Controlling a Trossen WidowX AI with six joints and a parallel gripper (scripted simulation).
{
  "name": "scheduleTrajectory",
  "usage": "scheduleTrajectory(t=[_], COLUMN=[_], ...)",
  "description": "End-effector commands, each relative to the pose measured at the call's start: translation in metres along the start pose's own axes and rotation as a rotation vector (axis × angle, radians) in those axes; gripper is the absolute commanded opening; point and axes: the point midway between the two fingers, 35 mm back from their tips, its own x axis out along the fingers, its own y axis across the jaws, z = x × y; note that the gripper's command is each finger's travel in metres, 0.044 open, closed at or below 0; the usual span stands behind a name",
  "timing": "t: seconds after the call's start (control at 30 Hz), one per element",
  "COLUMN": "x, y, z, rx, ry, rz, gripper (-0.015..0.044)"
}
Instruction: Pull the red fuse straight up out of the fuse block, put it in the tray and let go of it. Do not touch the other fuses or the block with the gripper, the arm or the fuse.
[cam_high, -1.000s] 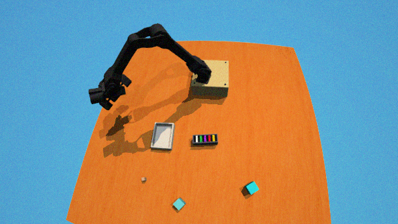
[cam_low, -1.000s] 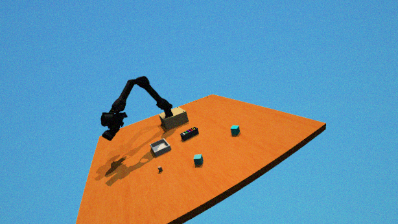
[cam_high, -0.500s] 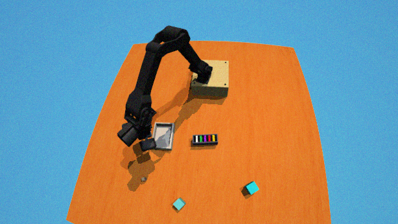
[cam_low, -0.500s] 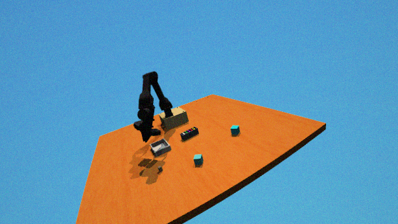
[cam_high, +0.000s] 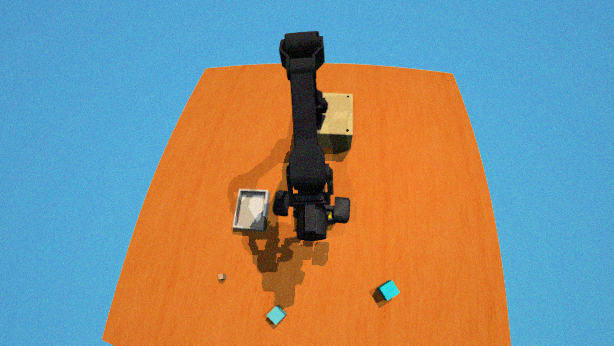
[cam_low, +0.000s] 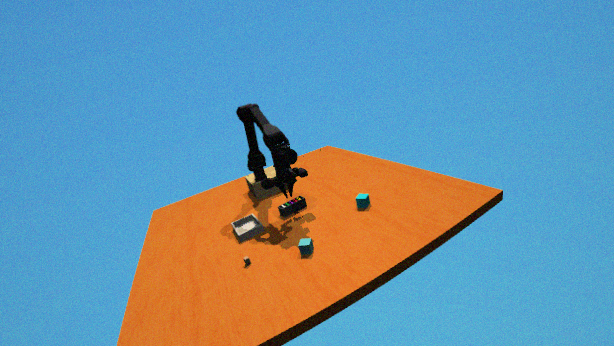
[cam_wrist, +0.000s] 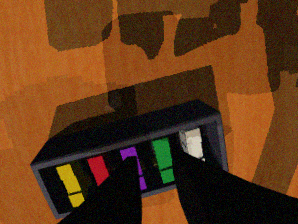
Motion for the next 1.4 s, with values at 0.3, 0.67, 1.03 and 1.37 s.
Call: scheduleTrajectory(t=[0.3, 0.67, 1.03, 1.37], x=[0.000, 0.011, 0.022, 0.028], y=[0.029, 0.029, 0.028, 0.028], z=[-0.022, -0.022, -0.023, -0.024], rx=[-0.150, -0.150, -0.150, -0.150], ry=[0.034, 0.034, 0.034, 0.034], rz=[0.059, 0.059, 0.059, 0.059], gripper=[0.0072, 0.0072, 0.0072, 0.0072])
